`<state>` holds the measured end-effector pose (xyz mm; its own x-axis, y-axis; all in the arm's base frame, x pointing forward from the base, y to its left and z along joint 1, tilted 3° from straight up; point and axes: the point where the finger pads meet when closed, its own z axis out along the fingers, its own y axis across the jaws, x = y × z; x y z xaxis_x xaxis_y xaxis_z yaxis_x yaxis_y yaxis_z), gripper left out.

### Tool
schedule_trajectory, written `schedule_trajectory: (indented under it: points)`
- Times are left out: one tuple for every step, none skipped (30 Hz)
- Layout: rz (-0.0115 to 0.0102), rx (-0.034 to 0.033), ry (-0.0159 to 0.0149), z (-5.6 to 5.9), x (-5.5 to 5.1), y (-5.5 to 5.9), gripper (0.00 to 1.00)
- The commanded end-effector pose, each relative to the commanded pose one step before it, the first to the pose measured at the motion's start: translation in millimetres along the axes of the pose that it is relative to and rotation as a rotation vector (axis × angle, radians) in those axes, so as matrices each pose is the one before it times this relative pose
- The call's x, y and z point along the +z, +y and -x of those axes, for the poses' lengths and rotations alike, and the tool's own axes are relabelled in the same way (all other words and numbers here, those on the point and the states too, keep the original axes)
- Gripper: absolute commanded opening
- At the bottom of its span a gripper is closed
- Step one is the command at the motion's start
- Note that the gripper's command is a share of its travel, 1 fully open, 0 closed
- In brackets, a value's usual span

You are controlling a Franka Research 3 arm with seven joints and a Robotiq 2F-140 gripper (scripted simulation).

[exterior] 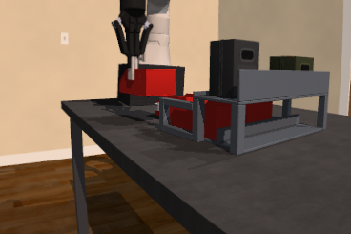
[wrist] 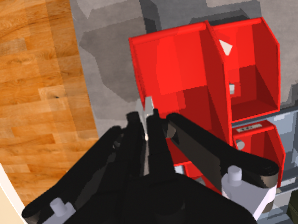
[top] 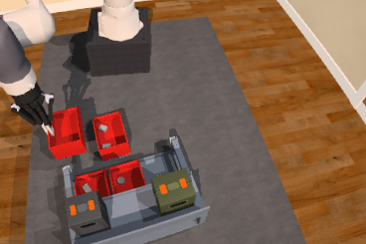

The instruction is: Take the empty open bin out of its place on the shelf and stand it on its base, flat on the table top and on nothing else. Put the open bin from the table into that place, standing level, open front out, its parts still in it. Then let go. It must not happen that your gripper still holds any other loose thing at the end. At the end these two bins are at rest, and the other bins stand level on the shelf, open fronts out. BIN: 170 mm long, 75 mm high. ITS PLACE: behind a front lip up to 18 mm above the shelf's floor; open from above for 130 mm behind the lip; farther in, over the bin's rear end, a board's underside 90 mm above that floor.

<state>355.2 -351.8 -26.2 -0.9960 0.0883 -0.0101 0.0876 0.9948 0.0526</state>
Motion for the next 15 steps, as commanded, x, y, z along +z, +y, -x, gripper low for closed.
schedule_trajectory:
  points:
    - [0.00066, -0.00845, -0.00167, 0.72, 2.95, -0.66, 0.00]
    - [0.00000, 0.00001, -0.00001, 0.00, 1.40, -0.02, 0.00]
    - [0.00000, 0.00000, 0.00000, 0.00, 1.60, -0.02, 0.00]
    - [0.00000, -0.00001, 0.00001, -0.01, 1.79, -0.01, 0.00]
    - [0.00000, 0.00001, -0.00001, 0.00, 1.97, -0.03, 0.00]
    - [0.00000, -0.00001, 0.00001, -0.01, 2.15, -0.02, 0.00]
    - [0.00000, 0.00000, 0.00000, 0.00, 2.31, -0.03, 0.00]
    - [0.00000, 0.00000, 0.00000, 0.00, 2.47, -0.03, 0.00]
    - [0.00000, 0.00000, 0.00000, 0.00, 2.61, -0.04, 0.00]
    - [0.00000, -0.00001, 0.00001, -0.01, 2.74, -0.03, 0.00]
    - [0.00000, 0.00001, -0.00001, 0.00, 2.85, -0.04, 0.00]
    - [0.00000, -0.00001, 0.00001, -0.01, 2.94, -0.03, 0.00]
    - [0.00000, 0.00000, 0.00000, 0.00, 0.00, 0.00, 0.00]
    - [0.00000, 0.00000, 0.00000, 0.00, 0.00, 0.00, 0.00]
    - [0.00000, 0.00001, -0.00001, 0.00, 3.01, -0.04, 0.00]
